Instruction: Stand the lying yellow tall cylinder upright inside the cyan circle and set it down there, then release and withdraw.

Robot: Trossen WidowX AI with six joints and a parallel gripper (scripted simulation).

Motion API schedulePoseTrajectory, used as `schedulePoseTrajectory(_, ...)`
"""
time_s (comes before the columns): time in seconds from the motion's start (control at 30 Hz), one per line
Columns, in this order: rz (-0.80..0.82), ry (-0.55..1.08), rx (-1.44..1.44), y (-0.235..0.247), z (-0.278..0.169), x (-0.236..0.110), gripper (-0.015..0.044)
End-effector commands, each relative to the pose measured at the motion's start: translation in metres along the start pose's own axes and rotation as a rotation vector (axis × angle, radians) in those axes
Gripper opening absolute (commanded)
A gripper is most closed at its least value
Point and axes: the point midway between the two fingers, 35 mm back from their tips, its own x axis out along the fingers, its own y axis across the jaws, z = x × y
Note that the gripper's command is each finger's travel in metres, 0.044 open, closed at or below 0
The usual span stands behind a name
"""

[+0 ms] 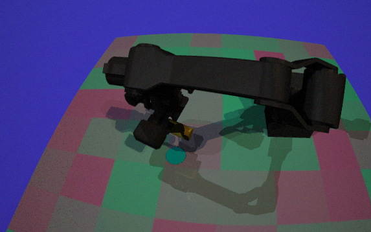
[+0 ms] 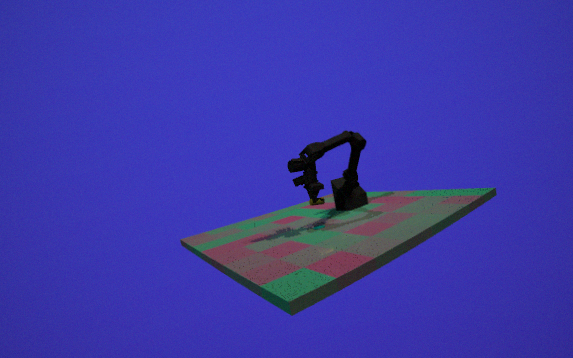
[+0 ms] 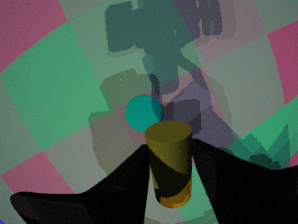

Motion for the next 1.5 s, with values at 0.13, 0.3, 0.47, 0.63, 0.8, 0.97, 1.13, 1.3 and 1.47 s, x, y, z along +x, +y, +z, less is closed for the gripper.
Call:
schedulePoseTrajectory(0.13, -0.045, -0.033, -0.008, -0.003, -0.001, 0.005, 0.0105)
schedulePoseTrajectory(0.3, -0.069, -0.054, -0.016, -0.004, -0.001, 0.008, 0.0105)
schedulePoseTrajectory(0.47, -0.092, -0.077, -0.024, -0.005, 0.0, 0.011, 0.0105)
schedulePoseTrajectory(0.63, -0.114, -0.101, -0.031, -0.006, 0.0, 0.014, 0.0105)
schedulePoseTrajectory(0.8, -0.135, -0.125, -0.037, -0.007, 0.0, 0.016, 0.0105)
schedulePoseTrajectory(0.97, -0.154, -0.151, -0.043, -0.008, 0.001, 0.019, 0.0105)
schedulePoseTrajectory(1.13, -0.173, -0.177, -0.049, -0.009, 0.001, 0.021, 0.0105)
schedulePoseTrajectory(1.3, -0.191, -0.204, -0.054, -0.009, 0.002, 0.023, 0.0105)
schedulePoseTrajectory(1.47, -0.207, -0.232, -0.058, -0.009, 0.002, 0.025, 0.0105)
